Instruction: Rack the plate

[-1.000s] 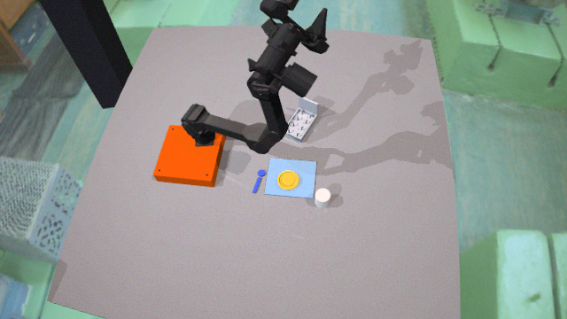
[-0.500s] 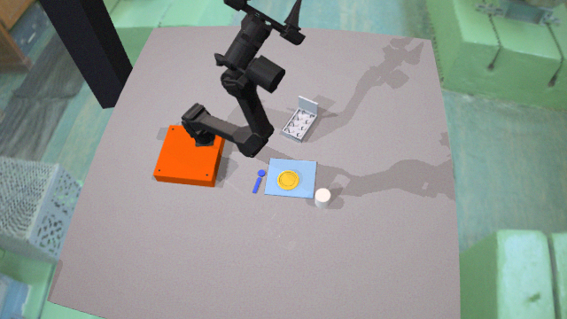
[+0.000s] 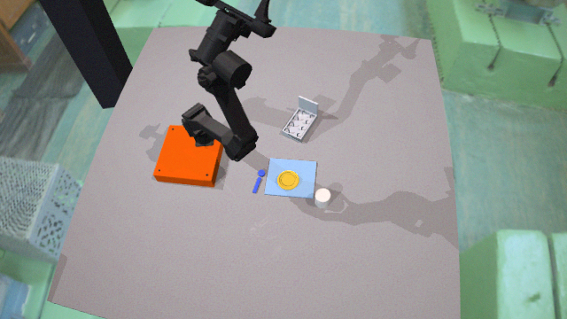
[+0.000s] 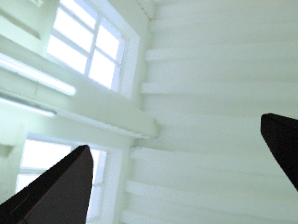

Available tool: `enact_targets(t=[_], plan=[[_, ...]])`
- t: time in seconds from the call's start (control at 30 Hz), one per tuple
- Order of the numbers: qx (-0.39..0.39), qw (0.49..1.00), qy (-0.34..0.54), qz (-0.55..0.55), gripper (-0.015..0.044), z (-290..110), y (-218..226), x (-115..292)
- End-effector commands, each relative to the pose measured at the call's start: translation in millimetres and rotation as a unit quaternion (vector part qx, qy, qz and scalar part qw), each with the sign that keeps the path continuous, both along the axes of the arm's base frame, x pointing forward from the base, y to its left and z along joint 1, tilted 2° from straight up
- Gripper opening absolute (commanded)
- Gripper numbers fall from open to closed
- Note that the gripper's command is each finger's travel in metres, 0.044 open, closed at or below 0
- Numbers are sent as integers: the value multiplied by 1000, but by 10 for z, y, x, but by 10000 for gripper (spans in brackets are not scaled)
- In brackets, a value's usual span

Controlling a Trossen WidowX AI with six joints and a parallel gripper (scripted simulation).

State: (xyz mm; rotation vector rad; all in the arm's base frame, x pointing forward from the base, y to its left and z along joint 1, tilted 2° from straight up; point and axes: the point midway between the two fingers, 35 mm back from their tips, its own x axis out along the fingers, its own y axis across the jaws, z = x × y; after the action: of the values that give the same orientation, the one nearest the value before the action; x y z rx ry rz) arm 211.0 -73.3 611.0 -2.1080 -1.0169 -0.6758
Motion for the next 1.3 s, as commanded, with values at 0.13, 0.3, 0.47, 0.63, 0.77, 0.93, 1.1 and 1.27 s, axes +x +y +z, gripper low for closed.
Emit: enact_targets(t=[0.13, 0.3, 0.47, 0.63, 0.77, 0.93, 1.1, 1.27], plan=[[-65, 991, -76, -84, 400, 144, 129, -386], [-109, 977, -121, -141, 400, 211, 212, -589], [-154, 955, -162, -193, 400, 256, 323, -764], [-199, 928, -201, -243, 400, 285, 456, -918], [-237, 903, -219, -284, 400, 230, 529, -987], [-283, 866, -250, -329, 400, 222, 672, -1088], [-330, 821, -282, -371, 400, 220, 850, -1176], [-378, 770, -312, -408, 400, 200, 1042, -1232]])
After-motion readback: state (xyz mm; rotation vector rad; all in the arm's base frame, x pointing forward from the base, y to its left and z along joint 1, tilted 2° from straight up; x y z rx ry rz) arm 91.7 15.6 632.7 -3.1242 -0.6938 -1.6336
